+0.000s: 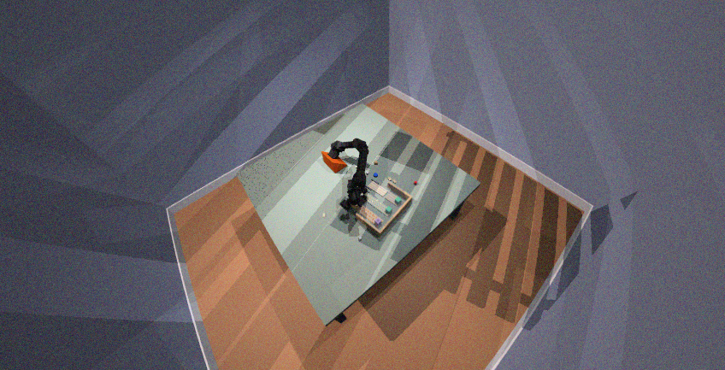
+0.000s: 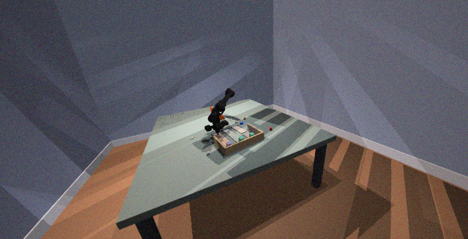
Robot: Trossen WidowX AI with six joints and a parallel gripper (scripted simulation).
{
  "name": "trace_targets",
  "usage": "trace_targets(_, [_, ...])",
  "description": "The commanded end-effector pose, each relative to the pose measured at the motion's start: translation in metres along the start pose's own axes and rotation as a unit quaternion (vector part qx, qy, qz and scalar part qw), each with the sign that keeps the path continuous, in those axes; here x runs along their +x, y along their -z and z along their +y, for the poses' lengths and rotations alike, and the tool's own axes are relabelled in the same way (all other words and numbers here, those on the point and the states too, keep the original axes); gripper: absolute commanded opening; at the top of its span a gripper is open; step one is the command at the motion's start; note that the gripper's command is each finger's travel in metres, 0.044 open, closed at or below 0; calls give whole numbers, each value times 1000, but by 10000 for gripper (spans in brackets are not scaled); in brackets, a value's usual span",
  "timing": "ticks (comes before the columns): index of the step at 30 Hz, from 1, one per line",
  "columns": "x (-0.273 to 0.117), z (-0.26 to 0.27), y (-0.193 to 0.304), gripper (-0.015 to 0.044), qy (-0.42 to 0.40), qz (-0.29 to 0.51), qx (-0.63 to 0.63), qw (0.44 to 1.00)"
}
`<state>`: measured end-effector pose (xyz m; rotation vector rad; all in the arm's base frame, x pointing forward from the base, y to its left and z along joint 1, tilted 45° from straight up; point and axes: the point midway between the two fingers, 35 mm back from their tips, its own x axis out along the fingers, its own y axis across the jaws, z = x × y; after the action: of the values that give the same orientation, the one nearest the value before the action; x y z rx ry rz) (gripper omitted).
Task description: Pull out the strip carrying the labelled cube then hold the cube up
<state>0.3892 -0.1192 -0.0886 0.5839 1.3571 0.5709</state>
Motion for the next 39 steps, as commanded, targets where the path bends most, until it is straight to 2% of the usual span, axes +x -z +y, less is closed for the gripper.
trace_targets(1, [1,1,-1,0,-2,-2,1,1000])
trace_targets(39, [5,-1,-2,0,-2,-2,1,1000])
